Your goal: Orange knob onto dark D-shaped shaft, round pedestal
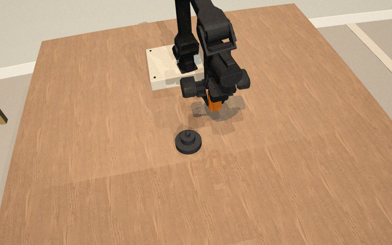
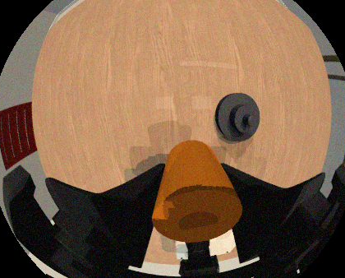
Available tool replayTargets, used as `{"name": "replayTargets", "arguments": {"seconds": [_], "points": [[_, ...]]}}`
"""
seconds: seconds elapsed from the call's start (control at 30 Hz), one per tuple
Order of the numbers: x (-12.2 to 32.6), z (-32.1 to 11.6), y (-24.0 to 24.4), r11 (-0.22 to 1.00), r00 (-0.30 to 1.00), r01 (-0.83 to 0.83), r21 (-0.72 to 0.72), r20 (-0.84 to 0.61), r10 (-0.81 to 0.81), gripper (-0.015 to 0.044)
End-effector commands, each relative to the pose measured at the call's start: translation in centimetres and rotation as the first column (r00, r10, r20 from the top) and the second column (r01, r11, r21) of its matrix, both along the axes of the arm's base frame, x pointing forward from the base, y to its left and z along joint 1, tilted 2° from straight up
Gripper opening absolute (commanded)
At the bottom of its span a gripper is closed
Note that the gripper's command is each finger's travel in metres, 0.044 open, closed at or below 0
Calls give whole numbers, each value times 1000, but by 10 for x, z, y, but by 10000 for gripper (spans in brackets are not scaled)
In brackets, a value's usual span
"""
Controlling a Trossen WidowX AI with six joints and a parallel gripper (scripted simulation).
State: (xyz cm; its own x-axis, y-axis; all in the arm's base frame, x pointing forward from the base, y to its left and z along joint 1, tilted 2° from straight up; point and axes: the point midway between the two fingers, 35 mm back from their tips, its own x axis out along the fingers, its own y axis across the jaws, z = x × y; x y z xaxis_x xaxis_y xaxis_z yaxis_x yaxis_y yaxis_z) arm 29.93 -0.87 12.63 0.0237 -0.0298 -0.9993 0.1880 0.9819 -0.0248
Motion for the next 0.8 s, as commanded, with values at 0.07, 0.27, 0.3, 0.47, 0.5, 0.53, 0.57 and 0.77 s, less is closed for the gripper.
{"name": "replayTargets", "arguments": {"seconds": [0.07,0.27,0.3,0.47,0.5,0.53,0.57,0.77], "points": [[4,-5,-15,1000,1000,9,2,7,-9,0],[8,-12,-32,1000,1000,17,-2,7,-17,0],[8,-13,-35,1000,1000,18,-3,7,-18,0],[10,-19,-50,1000,1000,19,-6,6,-19,0],[11,-20,-53,1000,1000,17,-6,6,-17,0],[11,-21,-56,1000,1000,15,-6,6,-15,0],[11,-22,-59,1000,1000,14,-7,5,-14,0],[12,-28,-78,1000,1000,2,-8,3,-2,0]]}}
